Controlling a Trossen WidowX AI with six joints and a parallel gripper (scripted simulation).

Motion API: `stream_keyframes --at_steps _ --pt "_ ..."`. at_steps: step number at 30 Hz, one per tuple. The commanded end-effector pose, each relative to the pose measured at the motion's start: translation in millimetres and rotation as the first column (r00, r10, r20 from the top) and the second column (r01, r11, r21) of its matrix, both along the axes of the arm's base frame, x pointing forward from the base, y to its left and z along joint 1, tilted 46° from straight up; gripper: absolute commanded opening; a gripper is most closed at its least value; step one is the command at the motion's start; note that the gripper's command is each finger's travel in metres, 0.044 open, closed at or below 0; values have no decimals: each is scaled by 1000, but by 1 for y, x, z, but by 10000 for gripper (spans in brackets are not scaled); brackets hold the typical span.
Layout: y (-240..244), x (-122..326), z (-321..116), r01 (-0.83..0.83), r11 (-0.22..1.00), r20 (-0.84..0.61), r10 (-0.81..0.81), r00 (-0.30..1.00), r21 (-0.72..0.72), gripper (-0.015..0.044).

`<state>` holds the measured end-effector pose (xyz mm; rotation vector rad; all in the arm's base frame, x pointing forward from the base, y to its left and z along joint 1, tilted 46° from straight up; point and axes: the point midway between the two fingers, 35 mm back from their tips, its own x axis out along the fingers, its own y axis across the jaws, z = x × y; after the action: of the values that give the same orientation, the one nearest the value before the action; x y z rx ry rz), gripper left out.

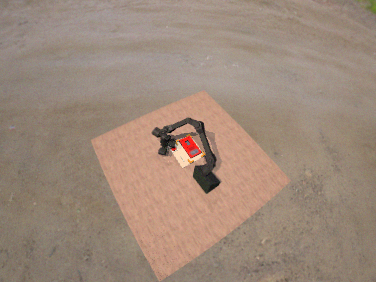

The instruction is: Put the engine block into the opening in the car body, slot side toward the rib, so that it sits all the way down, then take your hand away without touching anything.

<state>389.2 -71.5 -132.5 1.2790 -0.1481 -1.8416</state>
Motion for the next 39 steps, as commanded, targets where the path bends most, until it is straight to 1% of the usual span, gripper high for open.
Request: stream_keyframes --at_steps 1,4,39 --pt "2 3 2 -19 1000 -2 19 1000 -3 0" --pt "7 9 7 -52 999 -5 52 999 0 0" --pt "80 14 78 -10 1000 0 10 1000 4 0"
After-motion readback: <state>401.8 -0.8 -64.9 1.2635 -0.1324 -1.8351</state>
